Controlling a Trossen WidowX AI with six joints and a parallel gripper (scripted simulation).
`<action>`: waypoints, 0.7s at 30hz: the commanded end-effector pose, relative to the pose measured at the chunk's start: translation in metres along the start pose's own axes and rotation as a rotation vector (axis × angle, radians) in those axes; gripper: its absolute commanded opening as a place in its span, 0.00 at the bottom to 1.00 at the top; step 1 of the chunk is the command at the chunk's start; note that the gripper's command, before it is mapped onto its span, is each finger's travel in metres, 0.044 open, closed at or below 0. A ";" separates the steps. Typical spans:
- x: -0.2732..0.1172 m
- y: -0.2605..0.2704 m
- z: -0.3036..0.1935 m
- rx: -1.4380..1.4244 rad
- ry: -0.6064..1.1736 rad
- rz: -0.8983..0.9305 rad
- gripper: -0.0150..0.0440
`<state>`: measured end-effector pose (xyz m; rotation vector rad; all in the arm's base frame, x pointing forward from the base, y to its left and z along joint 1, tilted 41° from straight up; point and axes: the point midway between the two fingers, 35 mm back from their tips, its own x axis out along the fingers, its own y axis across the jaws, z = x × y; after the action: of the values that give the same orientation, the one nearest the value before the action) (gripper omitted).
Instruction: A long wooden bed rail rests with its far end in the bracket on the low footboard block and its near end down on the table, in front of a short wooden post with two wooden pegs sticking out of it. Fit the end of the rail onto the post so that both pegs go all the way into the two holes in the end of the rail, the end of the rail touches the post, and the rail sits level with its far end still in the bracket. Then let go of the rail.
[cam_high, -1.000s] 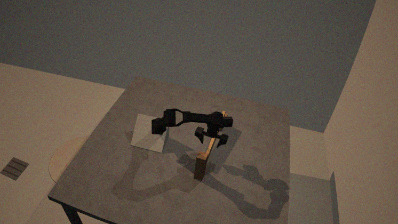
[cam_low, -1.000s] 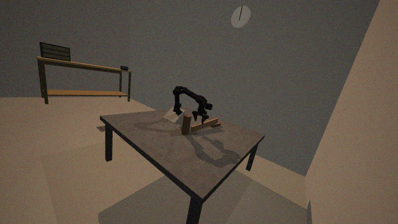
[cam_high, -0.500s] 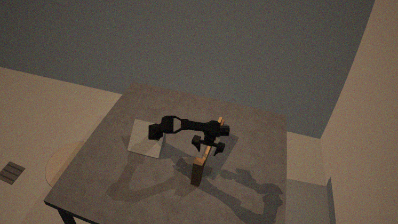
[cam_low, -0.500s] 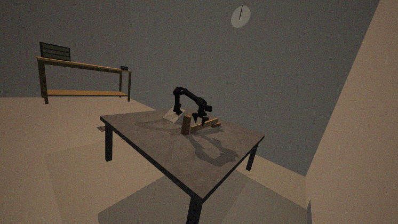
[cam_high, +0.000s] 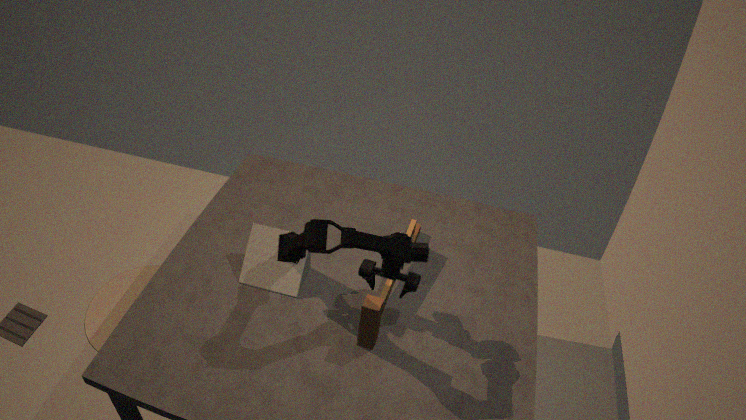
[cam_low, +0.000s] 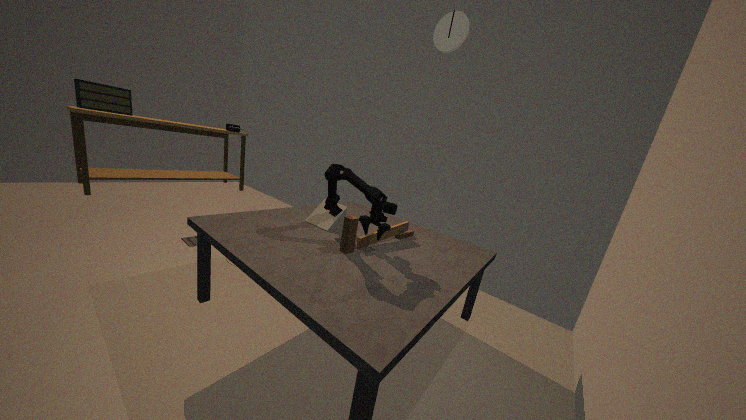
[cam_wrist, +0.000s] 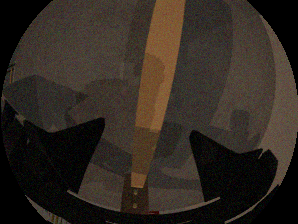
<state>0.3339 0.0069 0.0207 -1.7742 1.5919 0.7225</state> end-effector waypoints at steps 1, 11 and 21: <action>0.008 0.002 -0.001 -0.009 0.007 0.006 1.00; 0.024 0.003 -0.001 -0.009 0.009 0.006 1.00; 0.027 0.004 -0.002 -0.009 0.009 0.006 0.73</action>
<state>0.3337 -0.0112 0.0011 -1.7750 1.6000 0.7234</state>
